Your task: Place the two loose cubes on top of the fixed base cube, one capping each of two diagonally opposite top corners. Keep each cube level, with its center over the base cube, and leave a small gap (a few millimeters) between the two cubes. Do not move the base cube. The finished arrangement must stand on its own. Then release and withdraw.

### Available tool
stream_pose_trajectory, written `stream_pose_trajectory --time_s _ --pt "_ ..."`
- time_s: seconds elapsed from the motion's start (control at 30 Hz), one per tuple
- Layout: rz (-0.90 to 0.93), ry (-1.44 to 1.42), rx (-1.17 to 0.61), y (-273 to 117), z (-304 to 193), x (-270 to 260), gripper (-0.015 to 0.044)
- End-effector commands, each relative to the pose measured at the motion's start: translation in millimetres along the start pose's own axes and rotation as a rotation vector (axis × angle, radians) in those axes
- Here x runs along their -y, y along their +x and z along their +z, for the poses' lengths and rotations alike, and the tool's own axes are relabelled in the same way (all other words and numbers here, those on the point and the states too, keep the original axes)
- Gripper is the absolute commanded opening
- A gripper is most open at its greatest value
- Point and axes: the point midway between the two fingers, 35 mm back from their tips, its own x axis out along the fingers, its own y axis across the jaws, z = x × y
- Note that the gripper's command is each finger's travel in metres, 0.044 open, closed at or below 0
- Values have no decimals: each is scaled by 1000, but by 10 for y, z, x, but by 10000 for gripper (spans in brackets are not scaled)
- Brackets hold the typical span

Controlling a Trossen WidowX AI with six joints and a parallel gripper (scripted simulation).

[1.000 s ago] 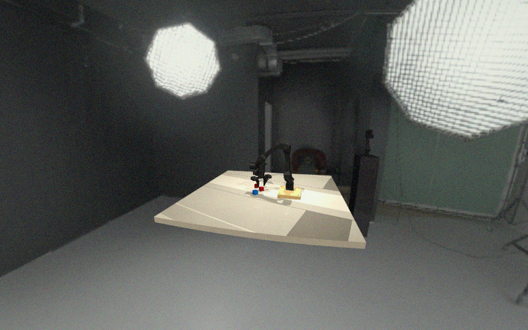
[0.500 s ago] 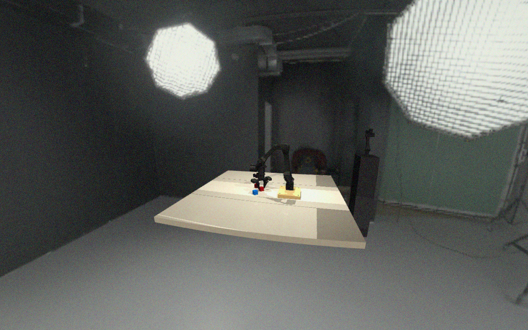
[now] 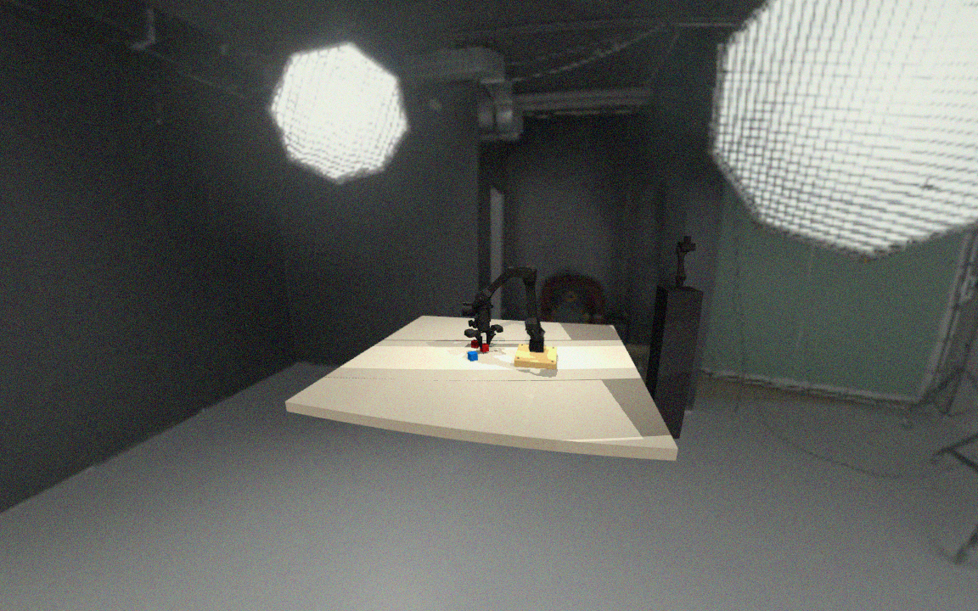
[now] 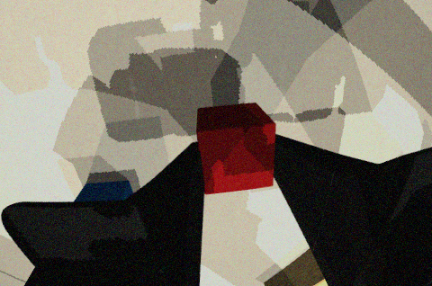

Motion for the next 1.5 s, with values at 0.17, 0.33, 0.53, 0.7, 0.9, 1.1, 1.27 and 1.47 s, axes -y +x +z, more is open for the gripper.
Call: stream_pose_trajectory --time_s 0.17,0.33,0.53,0.7,0.9,1.1,1.27,1.47 --pt "10 1 16 -295 41 -37 105" --pt "10 1 16 -453 41 -39 105" --pt "10 1 16 -645 32 -32 105" --pt "10 1 16 -806 15 -18 105" --pt "10 1 16 -979 -11 5 105" --pt "10 -57 17 -956 -44 -54 105" --pt "10 -174 19 -897 -116 -173 105" --pt "10 -314 21 -826 -212 -311 105"
